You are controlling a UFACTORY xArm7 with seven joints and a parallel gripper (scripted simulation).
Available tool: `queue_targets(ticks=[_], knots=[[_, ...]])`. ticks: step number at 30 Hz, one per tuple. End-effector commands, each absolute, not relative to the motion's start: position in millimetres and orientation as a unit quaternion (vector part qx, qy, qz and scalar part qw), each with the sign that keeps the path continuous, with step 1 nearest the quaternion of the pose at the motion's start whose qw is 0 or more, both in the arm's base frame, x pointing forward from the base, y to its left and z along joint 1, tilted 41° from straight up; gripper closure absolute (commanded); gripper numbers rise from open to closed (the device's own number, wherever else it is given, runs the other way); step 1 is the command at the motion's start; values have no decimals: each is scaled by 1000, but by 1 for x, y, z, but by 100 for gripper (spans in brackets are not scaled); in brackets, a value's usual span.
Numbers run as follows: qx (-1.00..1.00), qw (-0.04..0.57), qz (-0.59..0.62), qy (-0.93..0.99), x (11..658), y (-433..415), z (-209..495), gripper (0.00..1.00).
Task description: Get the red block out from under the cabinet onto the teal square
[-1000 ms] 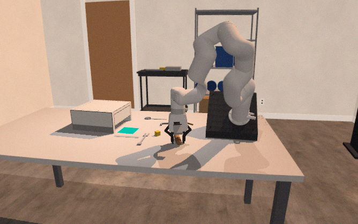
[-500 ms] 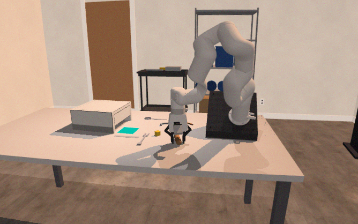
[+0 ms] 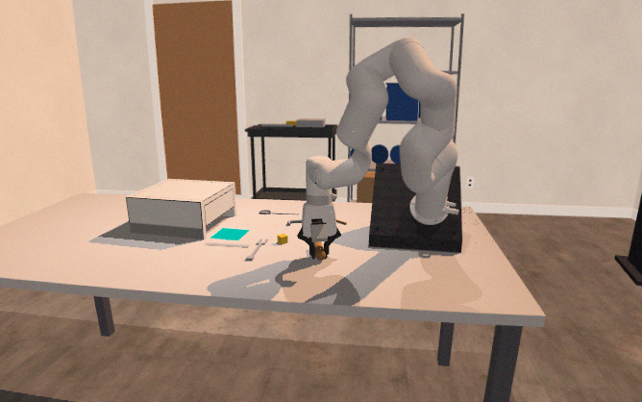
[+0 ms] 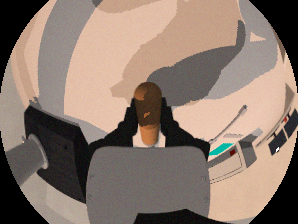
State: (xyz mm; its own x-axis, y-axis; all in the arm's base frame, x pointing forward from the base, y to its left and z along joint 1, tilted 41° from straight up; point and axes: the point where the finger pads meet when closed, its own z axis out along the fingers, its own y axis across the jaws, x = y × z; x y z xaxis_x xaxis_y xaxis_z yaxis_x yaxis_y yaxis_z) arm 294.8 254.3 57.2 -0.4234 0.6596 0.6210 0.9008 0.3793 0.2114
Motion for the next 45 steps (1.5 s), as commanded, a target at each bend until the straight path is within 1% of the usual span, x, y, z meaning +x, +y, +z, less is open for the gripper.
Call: queue_targets(ticks=[1, 45], knots=[[-489, 223, -270, -799, 296, 254, 57, 100], [-488, 223, -270, -800, 296, 251, 60, 100]])
